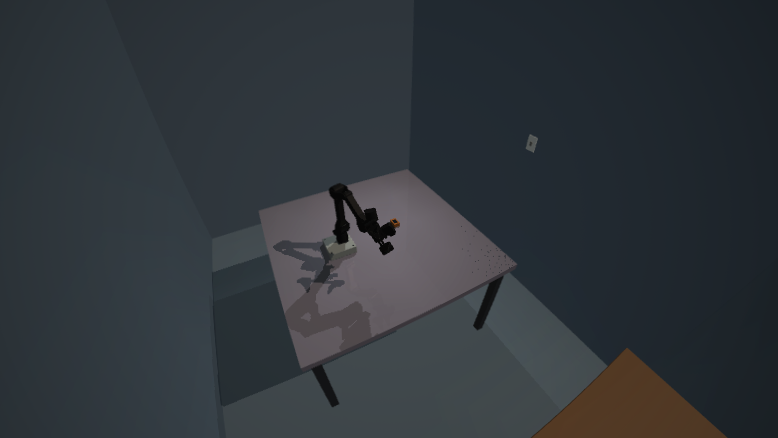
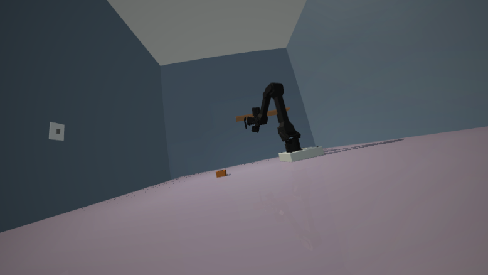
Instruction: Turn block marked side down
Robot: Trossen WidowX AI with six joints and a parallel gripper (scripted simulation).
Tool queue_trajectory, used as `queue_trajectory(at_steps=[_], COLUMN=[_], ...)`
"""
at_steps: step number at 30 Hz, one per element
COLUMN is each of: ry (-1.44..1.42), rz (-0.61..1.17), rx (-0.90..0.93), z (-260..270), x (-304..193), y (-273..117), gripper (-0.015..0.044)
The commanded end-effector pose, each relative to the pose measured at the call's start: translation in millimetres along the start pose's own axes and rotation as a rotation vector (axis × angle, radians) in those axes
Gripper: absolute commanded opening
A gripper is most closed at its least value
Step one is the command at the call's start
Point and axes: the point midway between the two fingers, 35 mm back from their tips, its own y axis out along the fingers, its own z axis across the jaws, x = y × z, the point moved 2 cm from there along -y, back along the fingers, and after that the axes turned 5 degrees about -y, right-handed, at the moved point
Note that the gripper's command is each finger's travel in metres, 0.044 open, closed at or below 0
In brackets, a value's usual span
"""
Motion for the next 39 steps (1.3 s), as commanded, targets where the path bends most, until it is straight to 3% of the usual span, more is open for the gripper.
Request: queue_trajectory(at_steps=[1, 7, 13, 21, 30, 39], ry=[0.001, 0.067, 0.094, 0.126, 0.076, 0.007], rz=[-0.003, -0.133, -0.330, -0.413, -0.519, -0.486], rx=[0.003, 0.171, 0.388, 0.608, 1.072, 1.385], z=[1, 35, 77, 110, 164, 173], x=[1, 54, 126, 169, 227, 245], y=[0, -13, -57, -99, -222, -328], gripper=[0.0426, 0.0440, 0.0440, 0.0440, 0.0440, 0.0440])
